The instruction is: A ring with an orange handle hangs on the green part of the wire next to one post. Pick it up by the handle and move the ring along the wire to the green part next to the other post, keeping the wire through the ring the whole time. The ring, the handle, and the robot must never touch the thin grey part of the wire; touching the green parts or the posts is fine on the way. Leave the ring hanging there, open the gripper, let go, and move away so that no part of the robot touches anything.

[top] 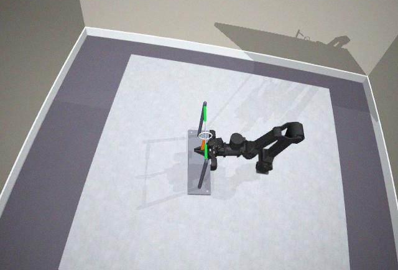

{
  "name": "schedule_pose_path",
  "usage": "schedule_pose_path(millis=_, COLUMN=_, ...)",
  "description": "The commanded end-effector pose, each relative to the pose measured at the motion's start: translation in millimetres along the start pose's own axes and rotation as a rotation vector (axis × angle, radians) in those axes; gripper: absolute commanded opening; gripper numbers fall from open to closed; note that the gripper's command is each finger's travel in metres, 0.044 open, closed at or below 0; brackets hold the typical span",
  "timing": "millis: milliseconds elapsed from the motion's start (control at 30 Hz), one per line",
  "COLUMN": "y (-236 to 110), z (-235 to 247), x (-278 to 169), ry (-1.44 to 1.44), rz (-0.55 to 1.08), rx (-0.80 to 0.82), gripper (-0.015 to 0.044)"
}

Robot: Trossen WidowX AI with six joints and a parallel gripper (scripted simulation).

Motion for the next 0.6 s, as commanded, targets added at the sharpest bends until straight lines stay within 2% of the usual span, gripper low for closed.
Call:
schedule_pose_path(millis=0, y=-0.2, z=4.2, x=-0.7, ry=0.004, rz=0.003, rx=0.001, gripper=-0.0150)
schedule_pose_path(millis=567, y=0.0, z=21.3, x=-0.9, ry=0.006, rz=0.002, rx=0.002, gripper=-0.0150)
Point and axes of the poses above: the point midway between the two fingers, 35 mm back from their tips, its own y axis out along the fingers, its own z axis across the jaws, x = y × z, the point moved 7 cm from there along -y, back along the fingers, and after that the axes turned 1 degree about y, right-handed, at the moved point
